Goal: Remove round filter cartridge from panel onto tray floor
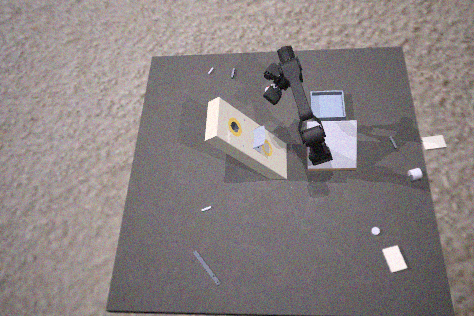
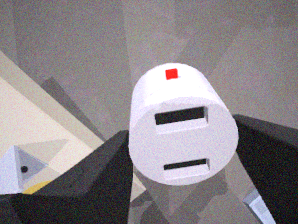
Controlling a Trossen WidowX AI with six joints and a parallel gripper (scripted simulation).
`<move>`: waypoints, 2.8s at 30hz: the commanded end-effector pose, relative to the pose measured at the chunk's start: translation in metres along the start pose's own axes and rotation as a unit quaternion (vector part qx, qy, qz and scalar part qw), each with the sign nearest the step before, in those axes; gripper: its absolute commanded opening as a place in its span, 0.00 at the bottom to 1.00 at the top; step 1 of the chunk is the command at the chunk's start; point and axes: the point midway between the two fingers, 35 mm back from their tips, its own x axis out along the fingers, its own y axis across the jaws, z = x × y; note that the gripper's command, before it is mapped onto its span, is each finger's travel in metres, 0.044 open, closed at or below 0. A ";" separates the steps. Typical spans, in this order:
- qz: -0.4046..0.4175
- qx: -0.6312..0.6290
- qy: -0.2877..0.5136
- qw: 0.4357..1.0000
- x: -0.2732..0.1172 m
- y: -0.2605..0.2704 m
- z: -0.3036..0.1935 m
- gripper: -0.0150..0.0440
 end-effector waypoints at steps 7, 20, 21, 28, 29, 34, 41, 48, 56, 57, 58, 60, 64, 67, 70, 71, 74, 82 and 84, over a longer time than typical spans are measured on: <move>-0.097 0.181 0.006 0.979 0.016 -0.072 -0.019 0.25; -0.149 0.275 -0.003 0.950 0.023 -0.110 -0.038 0.25; -0.155 0.283 -0.003 0.947 0.024 -0.116 -0.043 0.25; -0.191 0.341 -0.005 0.921 0.037 -0.151 -0.082 0.25; -0.195 0.349 -0.005 0.916 0.039 -0.155 -0.088 0.25; -0.220 0.390 -0.006 0.894 0.049 -0.174 -0.119 0.25; -0.252 0.446 -0.005 0.859 0.063 -0.192 -0.164 0.25; -0.281 0.498 -0.002 0.821 0.078 -0.201 -0.208 0.25; -0.283 0.503 -0.002 0.817 0.093 -0.203 -0.220 0.25; -0.283 0.503 -0.002 0.816 0.098 -0.204 -0.223 0.25; -0.283 0.503 -0.002 0.816 0.103 -0.204 -0.226 0.25; -0.283 0.503 -0.001 0.816 0.114 -0.204 -0.231 0.25; -0.283 0.503 -0.001 0.816 0.133 -0.203 -0.243 0.25; -0.283 0.503 -0.001 0.816 0.144 -0.201 -0.250 0.25; -0.283 0.503 -0.001 0.816 0.145 -0.201 -0.251 0.25; -0.283 0.503 -0.001 0.816 0.145 -0.201 -0.251 0.25; -0.280 0.505 0.000 0.816 0.142 -0.199 -0.249 0.39; -0.280 0.505 0.000 0.816 0.142 -0.199 -0.249 0.74; -0.280 0.505 0.000 0.816 0.142 -0.199 -0.249 0.83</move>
